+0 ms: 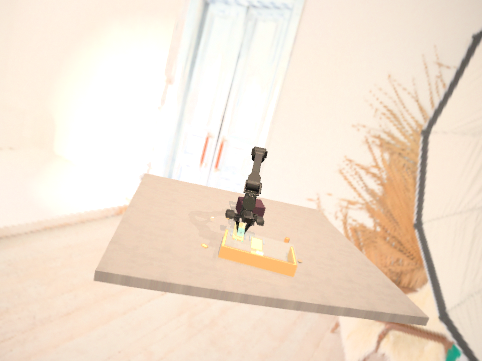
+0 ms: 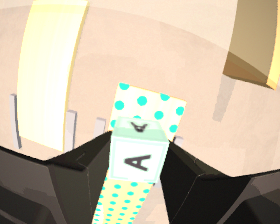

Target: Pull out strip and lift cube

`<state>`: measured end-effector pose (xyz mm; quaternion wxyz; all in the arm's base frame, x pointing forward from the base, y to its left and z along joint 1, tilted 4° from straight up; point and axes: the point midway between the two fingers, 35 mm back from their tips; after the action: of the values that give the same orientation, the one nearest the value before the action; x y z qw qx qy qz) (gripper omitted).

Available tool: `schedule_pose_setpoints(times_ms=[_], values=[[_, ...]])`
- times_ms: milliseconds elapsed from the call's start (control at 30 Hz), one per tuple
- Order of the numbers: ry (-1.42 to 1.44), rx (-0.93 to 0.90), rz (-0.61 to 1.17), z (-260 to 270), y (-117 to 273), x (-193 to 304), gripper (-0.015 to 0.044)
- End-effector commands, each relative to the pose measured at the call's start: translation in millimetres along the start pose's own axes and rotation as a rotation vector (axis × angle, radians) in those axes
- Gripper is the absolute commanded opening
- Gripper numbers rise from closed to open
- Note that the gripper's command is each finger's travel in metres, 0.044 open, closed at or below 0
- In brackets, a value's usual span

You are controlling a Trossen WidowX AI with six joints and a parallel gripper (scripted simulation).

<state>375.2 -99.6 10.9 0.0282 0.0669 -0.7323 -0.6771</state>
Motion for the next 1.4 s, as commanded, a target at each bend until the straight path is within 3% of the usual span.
schedule_pose_setpoints(times_ms=[0,767,1033,1367], values=[[-0.001,0.000,-0.004,5,12,12,0.0000],[0.001,-0.004,0.003,32,29,76,0.0000],[0.001,-0.004,0.002,32,64,77,0.0000],[0.001,-0.004,0.002,32,65,77,0.0000]])
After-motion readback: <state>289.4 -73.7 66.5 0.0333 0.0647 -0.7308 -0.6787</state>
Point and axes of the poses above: the point midway between the two fingers, 35 mm back from their tips, its own y axis back along the fingers, its own z axis across the jaws, x = y × z, and after that the axes turned 14 degrees about y, right-handed
